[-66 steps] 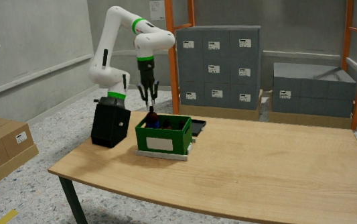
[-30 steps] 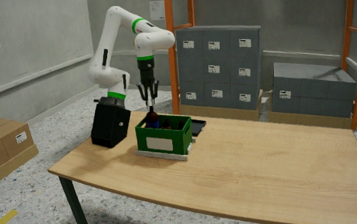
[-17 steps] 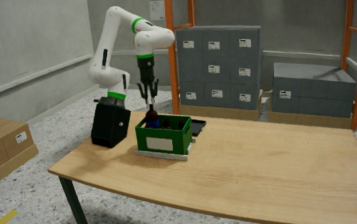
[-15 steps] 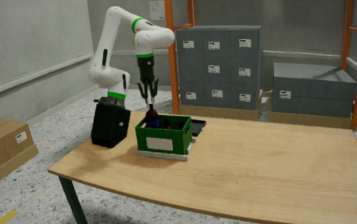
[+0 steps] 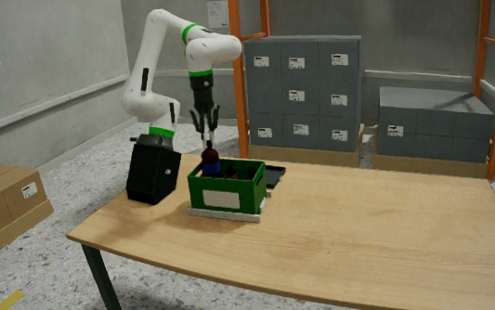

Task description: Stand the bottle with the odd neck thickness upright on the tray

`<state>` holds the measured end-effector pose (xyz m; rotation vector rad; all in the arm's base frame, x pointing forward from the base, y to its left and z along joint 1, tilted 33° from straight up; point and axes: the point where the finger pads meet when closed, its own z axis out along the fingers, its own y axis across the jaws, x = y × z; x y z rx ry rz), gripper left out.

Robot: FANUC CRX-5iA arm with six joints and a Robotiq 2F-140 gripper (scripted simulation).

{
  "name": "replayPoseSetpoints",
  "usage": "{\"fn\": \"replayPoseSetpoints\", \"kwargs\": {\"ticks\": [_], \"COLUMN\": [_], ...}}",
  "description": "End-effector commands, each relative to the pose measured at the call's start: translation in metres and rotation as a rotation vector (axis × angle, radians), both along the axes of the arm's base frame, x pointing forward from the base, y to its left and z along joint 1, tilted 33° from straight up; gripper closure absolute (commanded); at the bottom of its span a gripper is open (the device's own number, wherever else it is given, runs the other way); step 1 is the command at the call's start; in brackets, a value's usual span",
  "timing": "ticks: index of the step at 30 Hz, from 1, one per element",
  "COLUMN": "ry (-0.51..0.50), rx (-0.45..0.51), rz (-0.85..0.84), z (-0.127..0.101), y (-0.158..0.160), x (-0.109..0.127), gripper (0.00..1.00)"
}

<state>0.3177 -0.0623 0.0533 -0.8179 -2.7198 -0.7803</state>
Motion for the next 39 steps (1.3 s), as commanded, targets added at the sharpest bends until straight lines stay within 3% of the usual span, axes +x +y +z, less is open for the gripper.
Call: {"fn": "replayPoseSetpoints", "kwargs": {"ticks": [1,39], "ry": [-0.001,-0.001], "rx": [-0.001,-0.001], "rz": [0.000,0.000], "z": [0.0024,0.0085], "y": [-0.0019,-0.0058], "x": [0.0004,0.0006], "gripper": [0.90,0.90]}}
